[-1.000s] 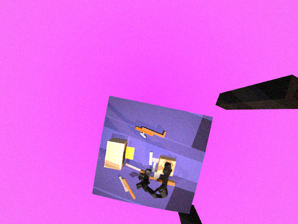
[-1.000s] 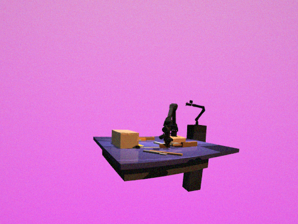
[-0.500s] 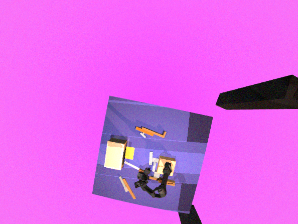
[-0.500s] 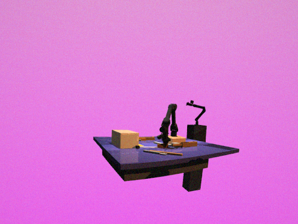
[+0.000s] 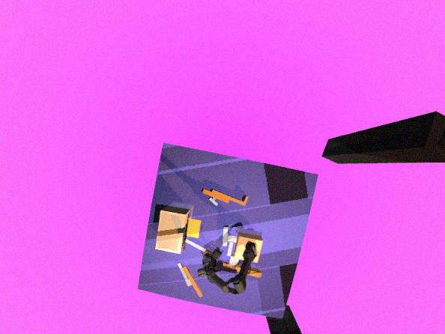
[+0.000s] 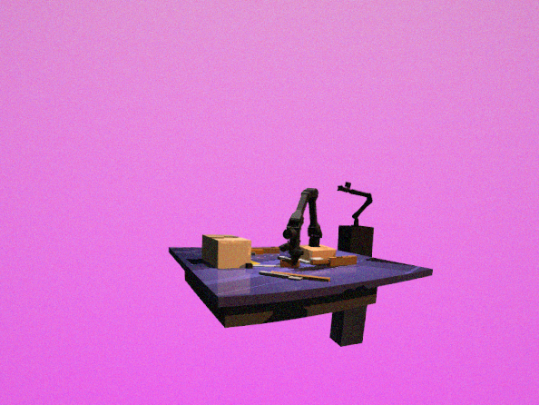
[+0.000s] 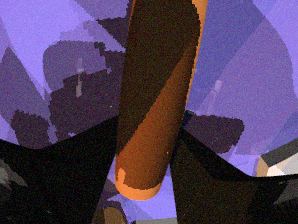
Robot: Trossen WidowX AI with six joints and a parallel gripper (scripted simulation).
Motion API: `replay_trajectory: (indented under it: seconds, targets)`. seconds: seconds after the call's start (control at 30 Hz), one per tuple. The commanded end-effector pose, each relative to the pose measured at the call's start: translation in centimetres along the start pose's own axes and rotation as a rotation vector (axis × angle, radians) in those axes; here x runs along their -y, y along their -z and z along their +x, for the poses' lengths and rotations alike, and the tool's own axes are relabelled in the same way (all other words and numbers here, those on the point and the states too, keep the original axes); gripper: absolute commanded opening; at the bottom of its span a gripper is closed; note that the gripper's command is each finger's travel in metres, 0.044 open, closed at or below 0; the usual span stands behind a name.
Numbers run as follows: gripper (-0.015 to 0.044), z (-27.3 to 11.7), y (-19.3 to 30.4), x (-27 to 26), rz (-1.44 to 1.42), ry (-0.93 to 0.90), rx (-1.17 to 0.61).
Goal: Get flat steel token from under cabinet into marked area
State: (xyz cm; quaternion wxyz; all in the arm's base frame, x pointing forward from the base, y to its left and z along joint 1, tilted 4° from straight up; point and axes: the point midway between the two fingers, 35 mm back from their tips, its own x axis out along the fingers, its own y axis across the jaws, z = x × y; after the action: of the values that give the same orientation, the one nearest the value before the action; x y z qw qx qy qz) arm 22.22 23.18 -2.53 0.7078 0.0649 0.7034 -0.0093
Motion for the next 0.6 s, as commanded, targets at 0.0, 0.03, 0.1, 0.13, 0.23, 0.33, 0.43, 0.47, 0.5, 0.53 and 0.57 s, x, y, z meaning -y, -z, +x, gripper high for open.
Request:
replay_trajectory:
  seconds: [0.0, 0.03, 0.1, 0.13, 0.23, 0.33, 0.43, 0.47, 0.5, 0.53, 0.57]
  targets:
    - [0.0, 0.0, -0.8, -0.1, 0.002, -0.002, 0.003]
    - [0.0, 0.0, -1.0, -0.1, 0.002, -0.002, 0.004]
    - [0.0, 0.0, -1.3, -0.1, 0.003, -0.002, 0.004]
    - [0.0, 0.0, -1.5, -0.1, 0.003, -0.002, 0.004]
    - [0.0, 0.0, -2.0, -0.1, 0.003, -0.001, 0.004]
    - [0.0, 0.0, -2.4, -0.1, 0.004, -0.001, 0.005]
    - [0.0, -0.1, -2.9, 0.0, 0.004, -0.001, 0.005]
    - [0.0, -0.1, -3.1, 0.0, 0.004, -0.001, 0.005]
    - [0.0, -0.1, -3.2, 0.0, 0.004, -0.001, 0.005]
    - [0.0, -0.1, -3.4, 0.0, 0.004, -0.001, 0.005]
    - [0.0, -0.1, -3.5, 0.0, 0.004, -0.001, 0.005]
